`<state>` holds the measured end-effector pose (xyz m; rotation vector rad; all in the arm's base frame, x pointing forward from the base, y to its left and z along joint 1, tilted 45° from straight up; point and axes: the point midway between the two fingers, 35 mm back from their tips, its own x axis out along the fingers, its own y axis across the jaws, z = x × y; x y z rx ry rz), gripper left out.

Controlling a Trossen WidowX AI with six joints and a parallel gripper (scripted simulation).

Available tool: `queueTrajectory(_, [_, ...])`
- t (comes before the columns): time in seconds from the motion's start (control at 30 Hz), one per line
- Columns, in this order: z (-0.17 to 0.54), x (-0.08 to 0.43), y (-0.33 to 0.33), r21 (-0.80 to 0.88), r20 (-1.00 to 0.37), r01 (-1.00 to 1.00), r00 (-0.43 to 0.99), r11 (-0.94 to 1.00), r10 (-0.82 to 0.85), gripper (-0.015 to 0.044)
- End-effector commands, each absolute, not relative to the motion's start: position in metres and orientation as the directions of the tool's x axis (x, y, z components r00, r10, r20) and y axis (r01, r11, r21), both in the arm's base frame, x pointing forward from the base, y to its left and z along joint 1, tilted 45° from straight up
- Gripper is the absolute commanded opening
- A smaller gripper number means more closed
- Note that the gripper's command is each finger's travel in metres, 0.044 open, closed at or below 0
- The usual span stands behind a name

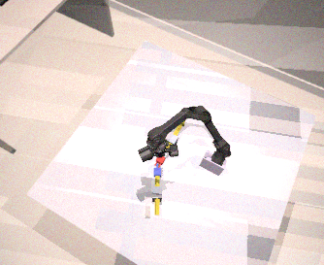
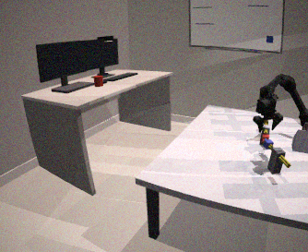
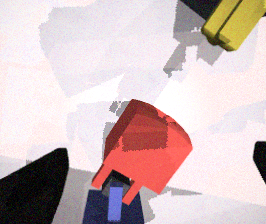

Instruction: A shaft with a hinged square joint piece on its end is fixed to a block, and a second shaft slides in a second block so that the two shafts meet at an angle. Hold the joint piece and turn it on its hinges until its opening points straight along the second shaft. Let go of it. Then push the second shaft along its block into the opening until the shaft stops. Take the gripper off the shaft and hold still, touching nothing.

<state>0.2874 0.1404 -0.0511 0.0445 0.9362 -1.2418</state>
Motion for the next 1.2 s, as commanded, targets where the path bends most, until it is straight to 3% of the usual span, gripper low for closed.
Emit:
queueTrajectory(0.0, [-0.041, 0.288, 0.151, -0.517, -0.643, 0.727, 0.019, 0.452, -0.766, 0.0440])
queueTrajectory(0.4, [-0.013, 0.285, 0.175, -0.667, -0.682, 0.393, 0.018, 0.633, -0.731, 0.0440])
queueTrajectory(0.77, [0.013, 0.279, 0.194, -0.697, -0.716, 0.031, 0.016, 0.716, -0.698, 0.0440])
queueTrajectory(1.17, [0.014, 0.279, 0.192, -0.693, -0.719, 0.046, 0.014, 0.719, -0.694, 0.0440])
